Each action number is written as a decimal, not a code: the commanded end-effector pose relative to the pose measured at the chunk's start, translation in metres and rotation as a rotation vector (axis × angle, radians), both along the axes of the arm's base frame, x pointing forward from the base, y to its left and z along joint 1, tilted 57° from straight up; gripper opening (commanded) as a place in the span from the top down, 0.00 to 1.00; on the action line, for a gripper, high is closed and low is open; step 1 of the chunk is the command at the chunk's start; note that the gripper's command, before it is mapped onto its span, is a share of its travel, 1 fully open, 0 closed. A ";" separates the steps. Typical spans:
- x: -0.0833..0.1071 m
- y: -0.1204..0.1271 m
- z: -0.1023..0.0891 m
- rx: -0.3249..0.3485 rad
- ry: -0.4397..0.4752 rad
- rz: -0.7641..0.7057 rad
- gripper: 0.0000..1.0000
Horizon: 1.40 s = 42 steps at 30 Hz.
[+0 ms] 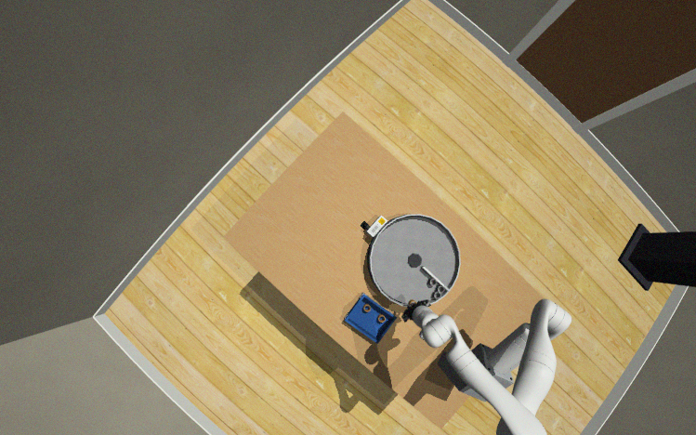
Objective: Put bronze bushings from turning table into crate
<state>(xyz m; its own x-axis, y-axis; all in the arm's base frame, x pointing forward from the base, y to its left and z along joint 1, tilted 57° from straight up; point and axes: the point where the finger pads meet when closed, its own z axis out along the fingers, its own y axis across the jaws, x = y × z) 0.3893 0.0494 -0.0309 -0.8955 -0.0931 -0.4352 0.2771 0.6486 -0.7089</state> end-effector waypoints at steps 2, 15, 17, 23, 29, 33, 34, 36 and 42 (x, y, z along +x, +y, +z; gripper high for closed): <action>0.016 0.023 -0.023 -0.011 0.011 0.029 1.00; 0.024 0.039 -0.039 -0.010 0.012 0.029 1.00; 0.032 0.055 -0.054 -0.010 0.012 0.029 1.00; 0.036 0.062 -0.062 -0.010 0.012 0.029 1.00; 0.036 0.062 -0.062 -0.010 0.012 0.029 1.00; 0.049 0.086 -0.086 -0.010 0.012 0.030 1.00; 0.053 0.094 -0.094 -0.010 0.012 0.030 1.00; 0.057 0.102 -0.102 -0.010 0.012 0.030 1.00; 0.057 0.102 -0.102 -0.010 0.012 0.030 1.00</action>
